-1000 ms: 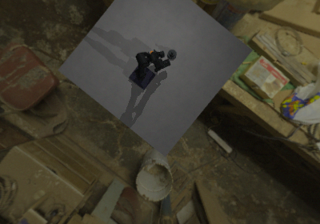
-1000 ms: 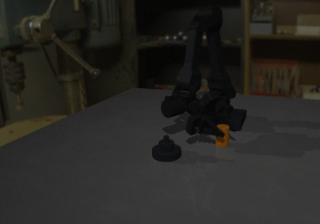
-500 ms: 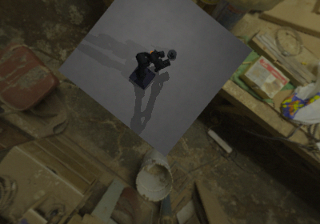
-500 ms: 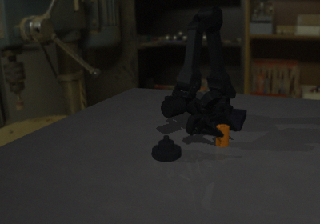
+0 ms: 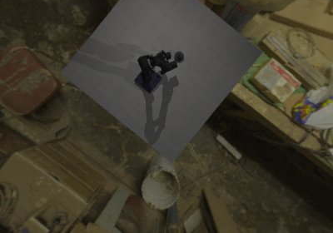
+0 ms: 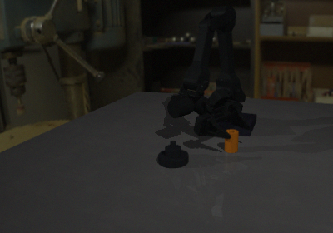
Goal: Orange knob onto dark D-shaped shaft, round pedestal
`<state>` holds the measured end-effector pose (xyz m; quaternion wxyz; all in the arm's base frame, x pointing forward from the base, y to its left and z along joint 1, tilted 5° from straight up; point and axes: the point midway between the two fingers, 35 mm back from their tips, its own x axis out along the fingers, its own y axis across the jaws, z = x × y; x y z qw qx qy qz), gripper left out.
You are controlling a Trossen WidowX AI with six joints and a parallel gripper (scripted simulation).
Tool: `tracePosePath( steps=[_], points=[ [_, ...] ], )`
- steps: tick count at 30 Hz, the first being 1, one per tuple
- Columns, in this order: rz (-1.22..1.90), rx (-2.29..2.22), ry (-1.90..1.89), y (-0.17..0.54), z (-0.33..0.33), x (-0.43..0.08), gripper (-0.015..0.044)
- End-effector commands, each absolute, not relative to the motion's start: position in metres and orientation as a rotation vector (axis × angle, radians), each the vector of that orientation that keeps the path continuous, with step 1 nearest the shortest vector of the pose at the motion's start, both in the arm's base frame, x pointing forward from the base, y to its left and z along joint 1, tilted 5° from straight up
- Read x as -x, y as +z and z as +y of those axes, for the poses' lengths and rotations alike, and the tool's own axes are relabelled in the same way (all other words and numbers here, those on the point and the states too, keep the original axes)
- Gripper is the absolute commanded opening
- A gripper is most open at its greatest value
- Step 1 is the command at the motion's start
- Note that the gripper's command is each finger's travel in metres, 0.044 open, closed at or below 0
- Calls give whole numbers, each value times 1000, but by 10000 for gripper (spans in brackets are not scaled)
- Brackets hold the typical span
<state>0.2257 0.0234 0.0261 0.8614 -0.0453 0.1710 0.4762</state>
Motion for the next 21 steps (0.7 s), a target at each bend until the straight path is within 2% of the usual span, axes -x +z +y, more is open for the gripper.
tracePosePath(
  steps=[1,4,9,15,21],
  points=[
    [345,120,993,63,19,-233,440],
    [345,122,994,88,20,-232,440],
    [363,124,999,89,21,-232,440],
    [910,271,1077,77,34,-234,440],
    [1382,627,903,101,27,-233,440]
  ],
)
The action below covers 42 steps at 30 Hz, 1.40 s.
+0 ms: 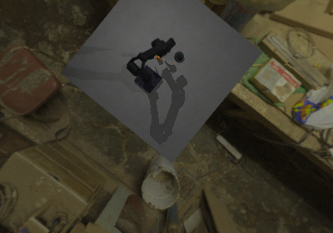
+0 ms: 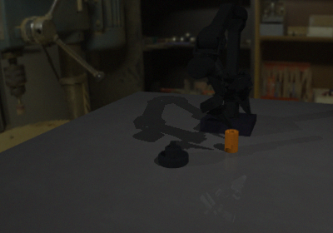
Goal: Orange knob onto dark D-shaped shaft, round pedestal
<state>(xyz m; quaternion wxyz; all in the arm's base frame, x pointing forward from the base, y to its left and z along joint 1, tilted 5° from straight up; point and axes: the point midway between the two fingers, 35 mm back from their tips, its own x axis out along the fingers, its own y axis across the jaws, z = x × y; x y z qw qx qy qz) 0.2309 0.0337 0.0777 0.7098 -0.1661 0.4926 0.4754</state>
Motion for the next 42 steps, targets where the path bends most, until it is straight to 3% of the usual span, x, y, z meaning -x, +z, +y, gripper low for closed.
tracePosePath(
  steps=[1,16,28,42],
  points=[
    [1426,688,858,108,26,-234,440],
    [1461,726,806,114,25,-235,440],
    [1618,-24,23,112,23,-237,440],
    [1618,-50,-4,105,24,-236,440]
  ],
)
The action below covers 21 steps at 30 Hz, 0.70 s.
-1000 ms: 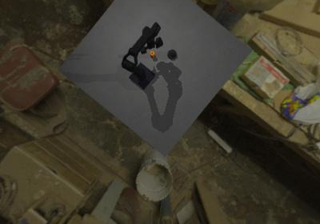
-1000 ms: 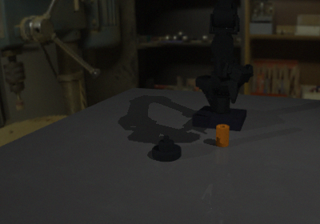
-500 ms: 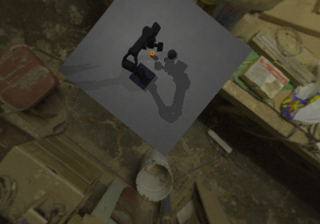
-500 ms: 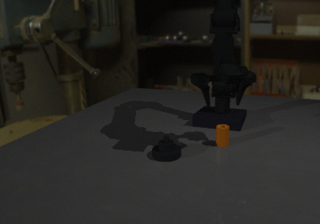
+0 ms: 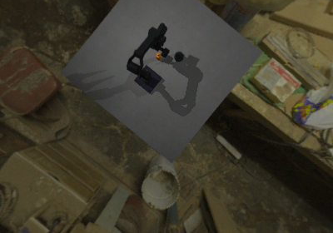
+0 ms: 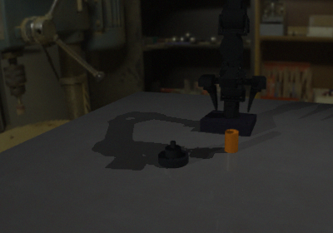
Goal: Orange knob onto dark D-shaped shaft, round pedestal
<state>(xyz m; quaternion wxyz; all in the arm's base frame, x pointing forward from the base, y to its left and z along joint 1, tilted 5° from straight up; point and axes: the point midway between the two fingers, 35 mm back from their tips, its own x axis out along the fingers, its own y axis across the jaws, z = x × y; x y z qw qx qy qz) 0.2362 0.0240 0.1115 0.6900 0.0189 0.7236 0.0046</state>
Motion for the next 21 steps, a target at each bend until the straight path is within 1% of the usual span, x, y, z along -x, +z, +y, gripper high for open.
tracePosePath(
  steps=[1,3,21],
  points=[
    [1618,-50,-4,96,24,-236,440],
    [1618,-50,-4,81,24,-234,440],
    [1618,-50,-4,55,26,-234,440]
  ],
)
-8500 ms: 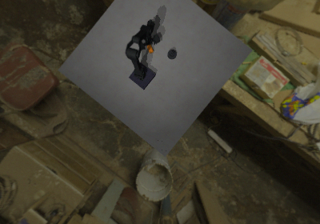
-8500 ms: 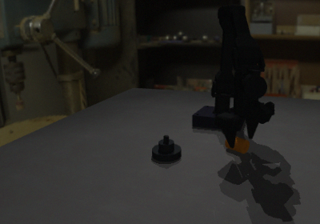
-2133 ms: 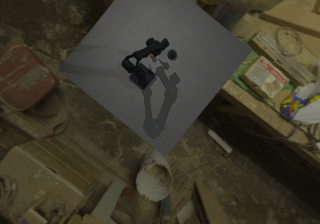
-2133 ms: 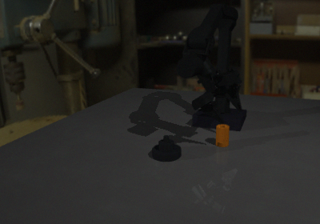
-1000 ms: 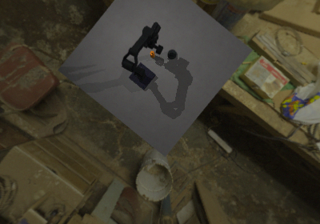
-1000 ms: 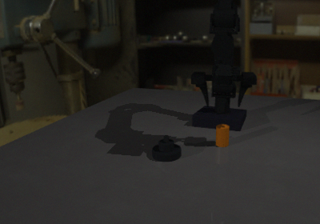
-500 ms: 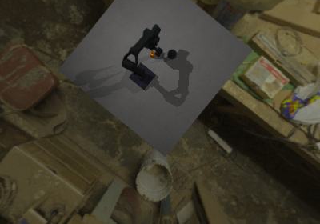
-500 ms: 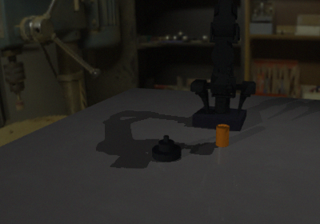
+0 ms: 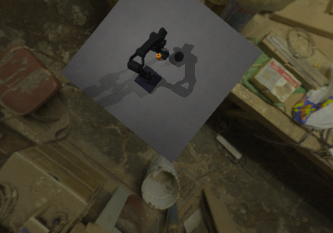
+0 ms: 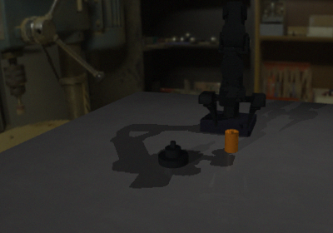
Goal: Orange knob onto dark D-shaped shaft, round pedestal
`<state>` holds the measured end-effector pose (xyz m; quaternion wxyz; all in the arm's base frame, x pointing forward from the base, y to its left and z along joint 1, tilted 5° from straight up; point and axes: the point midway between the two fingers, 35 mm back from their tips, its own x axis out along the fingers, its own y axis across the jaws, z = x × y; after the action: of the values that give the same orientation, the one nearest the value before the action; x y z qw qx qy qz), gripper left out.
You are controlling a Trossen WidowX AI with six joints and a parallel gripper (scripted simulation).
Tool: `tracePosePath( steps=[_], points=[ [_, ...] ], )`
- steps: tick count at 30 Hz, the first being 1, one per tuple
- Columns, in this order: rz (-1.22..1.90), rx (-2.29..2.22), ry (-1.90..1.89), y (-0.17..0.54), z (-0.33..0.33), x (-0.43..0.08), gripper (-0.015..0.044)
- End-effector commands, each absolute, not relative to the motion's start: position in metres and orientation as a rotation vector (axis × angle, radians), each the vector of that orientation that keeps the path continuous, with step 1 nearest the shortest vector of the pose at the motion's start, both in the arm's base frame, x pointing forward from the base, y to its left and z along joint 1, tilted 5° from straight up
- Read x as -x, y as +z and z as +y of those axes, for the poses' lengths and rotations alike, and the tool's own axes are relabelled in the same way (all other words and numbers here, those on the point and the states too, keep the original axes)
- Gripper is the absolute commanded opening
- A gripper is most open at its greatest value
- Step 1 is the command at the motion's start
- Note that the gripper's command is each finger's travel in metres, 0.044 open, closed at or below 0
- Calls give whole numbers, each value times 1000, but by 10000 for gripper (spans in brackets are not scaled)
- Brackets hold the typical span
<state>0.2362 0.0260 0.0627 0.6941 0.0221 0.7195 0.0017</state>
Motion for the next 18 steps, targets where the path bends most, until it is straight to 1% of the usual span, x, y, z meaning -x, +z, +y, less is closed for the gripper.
tracePosePath(
  steps=[1,18],
  points=[
    [1618,-50,-4,53,26,-234,440],
    [1618,-50,-4,26,27,-234,440]
  ],
)
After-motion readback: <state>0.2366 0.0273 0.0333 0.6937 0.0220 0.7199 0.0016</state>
